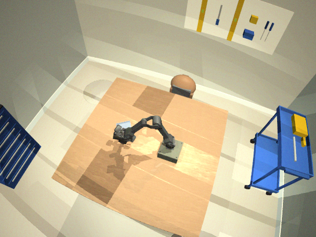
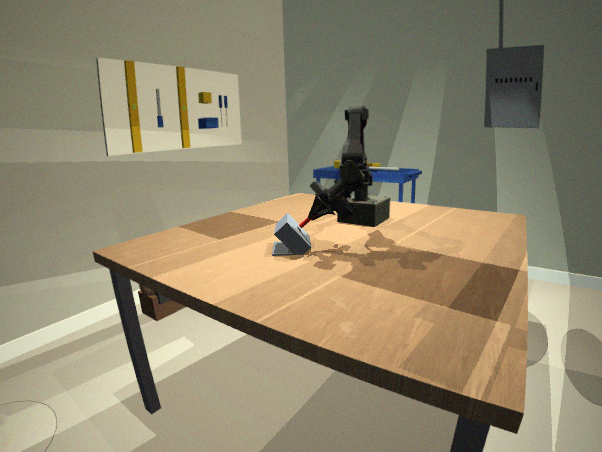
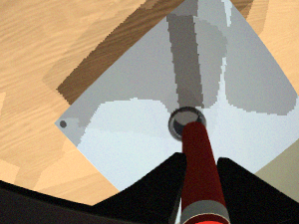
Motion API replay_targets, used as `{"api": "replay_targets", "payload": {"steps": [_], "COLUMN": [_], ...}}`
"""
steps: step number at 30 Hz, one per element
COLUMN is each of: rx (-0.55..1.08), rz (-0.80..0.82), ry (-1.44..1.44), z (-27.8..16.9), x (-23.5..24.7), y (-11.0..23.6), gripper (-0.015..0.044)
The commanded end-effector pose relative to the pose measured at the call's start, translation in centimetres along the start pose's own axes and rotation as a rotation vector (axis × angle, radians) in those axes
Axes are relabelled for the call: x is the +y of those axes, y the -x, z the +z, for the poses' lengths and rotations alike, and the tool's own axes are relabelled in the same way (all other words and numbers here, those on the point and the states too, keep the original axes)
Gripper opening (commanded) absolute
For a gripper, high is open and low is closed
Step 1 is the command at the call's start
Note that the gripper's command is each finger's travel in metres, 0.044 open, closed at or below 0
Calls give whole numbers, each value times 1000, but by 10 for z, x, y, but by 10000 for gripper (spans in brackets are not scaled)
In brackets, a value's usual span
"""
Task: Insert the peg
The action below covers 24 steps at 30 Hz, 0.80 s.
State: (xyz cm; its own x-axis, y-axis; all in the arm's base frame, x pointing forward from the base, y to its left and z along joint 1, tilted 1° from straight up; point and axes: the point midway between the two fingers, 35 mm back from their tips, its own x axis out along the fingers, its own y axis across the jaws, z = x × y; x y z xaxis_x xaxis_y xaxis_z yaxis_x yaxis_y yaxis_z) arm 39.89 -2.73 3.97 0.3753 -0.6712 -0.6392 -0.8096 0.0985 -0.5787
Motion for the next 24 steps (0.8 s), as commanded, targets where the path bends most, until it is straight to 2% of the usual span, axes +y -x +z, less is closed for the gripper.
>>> {"api": "replay_targets", "payload": {"steps": [1, 24], "rx": [0, 0], "rz": [0, 0], "ry": [-2, -2], "z": [0, 0], "x": [1, 5], "y": [0, -5], "gripper": [0, 0]}}
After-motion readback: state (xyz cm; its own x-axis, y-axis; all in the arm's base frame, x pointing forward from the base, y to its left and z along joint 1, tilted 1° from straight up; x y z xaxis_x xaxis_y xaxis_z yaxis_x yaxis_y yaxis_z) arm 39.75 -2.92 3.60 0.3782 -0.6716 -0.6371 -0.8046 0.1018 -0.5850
